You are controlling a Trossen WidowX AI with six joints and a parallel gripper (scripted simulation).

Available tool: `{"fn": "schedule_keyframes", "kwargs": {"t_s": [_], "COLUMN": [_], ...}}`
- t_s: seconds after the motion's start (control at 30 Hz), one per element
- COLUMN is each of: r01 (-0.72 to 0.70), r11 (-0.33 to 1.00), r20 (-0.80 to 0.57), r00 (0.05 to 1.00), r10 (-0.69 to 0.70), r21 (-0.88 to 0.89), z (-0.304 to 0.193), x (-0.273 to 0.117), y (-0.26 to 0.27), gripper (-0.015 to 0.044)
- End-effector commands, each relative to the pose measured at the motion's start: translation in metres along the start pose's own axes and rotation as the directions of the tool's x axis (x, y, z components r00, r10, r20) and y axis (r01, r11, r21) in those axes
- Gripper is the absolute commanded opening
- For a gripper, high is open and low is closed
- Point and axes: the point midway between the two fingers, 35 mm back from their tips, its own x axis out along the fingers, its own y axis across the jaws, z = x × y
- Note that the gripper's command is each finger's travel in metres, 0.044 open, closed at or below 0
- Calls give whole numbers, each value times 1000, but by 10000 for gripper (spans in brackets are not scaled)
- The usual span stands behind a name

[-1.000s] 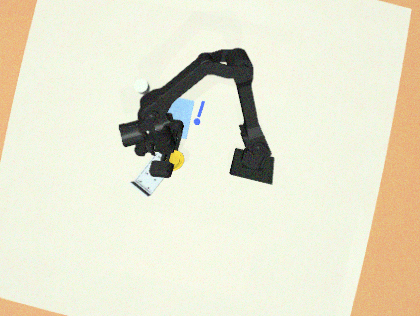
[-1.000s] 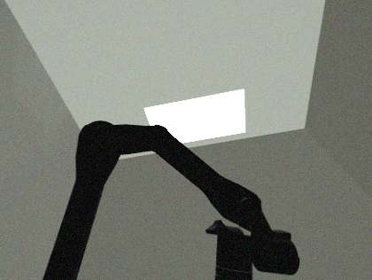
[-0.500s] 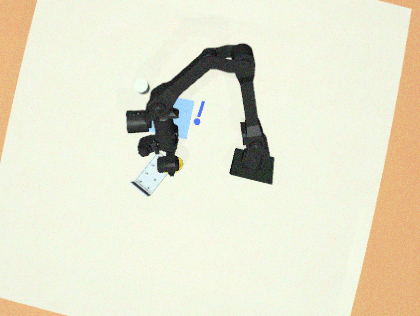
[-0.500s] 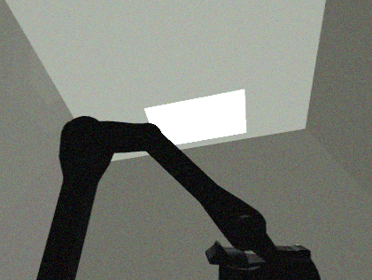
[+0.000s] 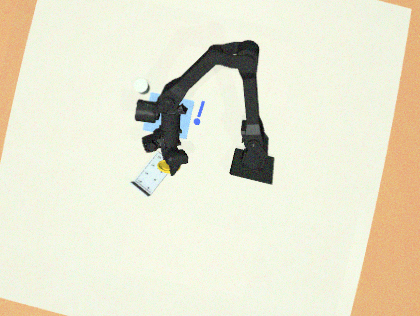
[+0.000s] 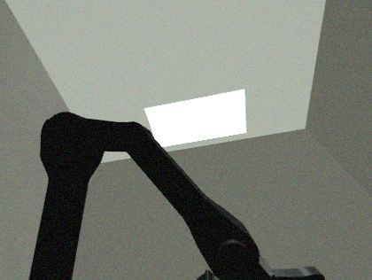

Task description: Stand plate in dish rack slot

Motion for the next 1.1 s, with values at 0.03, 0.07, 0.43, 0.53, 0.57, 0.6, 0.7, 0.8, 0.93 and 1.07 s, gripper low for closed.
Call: {"fn": "schedule_keyframes", "kwargs": {"t_s": [0.03,0.07,0.43,0.53,0.57,0.6,0.7,0.8,0.93,1.07], "r01": [-33,-35,10,44,57,72,119,175,257,346], "r11": [993,991,932,906,897,887,854,818,761,696], "r20": [82,98,279,328,344,360,408,455,515,573], "r00": [996,994,955,939,933,926,906,883,849,812], "r10": [42,48,99,107,109,111,115,117,117,114], "r21": [-109,-131,-363,-421,-439,-457,-506,-549,-596,-629], "z": [-1,-1,-3,-3,-4,-4,-5,-6,-8,-11], "x": [2,2,0,-1,-2,-2,-4,-7,-10,-14], "y": [-3,-4,-15,-18,-19,-20,-23,-26,-29,-33], "gripper": [0,0,0,0,0,0,0,0,0,0]}}
